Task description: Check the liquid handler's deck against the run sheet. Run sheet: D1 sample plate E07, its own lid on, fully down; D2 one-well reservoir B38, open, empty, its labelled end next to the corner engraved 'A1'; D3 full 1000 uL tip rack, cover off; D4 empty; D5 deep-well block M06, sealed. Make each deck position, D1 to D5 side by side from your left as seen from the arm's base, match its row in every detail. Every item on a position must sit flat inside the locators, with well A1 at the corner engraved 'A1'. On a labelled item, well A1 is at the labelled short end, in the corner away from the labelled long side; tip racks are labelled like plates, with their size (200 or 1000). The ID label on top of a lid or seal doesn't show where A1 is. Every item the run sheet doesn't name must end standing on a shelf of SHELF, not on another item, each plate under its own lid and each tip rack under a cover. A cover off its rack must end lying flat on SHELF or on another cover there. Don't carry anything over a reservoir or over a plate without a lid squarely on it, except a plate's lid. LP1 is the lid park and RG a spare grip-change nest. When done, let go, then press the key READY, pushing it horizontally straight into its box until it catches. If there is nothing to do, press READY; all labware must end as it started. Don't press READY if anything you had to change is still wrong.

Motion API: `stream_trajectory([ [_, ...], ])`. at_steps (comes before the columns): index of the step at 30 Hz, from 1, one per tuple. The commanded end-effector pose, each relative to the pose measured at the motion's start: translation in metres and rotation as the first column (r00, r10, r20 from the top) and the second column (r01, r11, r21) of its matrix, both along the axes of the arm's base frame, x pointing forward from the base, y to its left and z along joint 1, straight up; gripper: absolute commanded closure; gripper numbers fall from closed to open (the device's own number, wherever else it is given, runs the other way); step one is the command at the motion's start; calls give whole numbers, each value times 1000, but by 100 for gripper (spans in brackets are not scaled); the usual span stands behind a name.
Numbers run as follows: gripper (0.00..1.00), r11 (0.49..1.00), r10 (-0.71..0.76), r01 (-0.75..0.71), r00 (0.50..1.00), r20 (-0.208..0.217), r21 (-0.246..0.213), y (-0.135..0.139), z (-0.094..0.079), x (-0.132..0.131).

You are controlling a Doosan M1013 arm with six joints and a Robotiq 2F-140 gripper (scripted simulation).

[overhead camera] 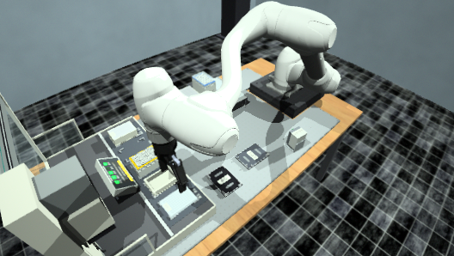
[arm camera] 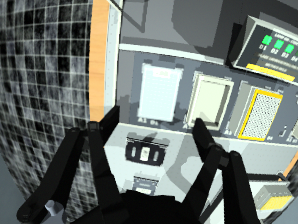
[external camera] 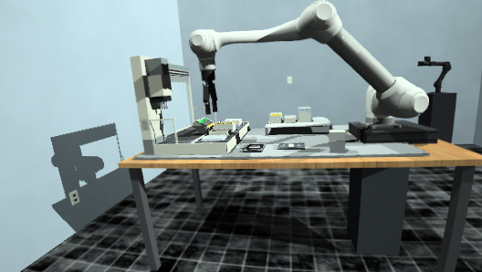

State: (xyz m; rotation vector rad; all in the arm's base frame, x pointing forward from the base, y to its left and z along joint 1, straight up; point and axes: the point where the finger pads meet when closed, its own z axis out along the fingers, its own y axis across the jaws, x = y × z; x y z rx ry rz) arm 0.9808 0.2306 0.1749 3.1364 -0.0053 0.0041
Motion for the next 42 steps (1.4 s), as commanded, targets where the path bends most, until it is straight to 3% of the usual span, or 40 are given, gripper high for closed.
stream_trajectory([
  [1,21,1000,0,0,1000,3,1,0,10,0],
  [25,21,1000,0,0,1000,3,1,1,83,0],
  [32,21,1000,-1,1,1000,3,1,-12,84,-8],
  [42,21,1000,-1,1,1000,3,1,-53,84,-36],
])
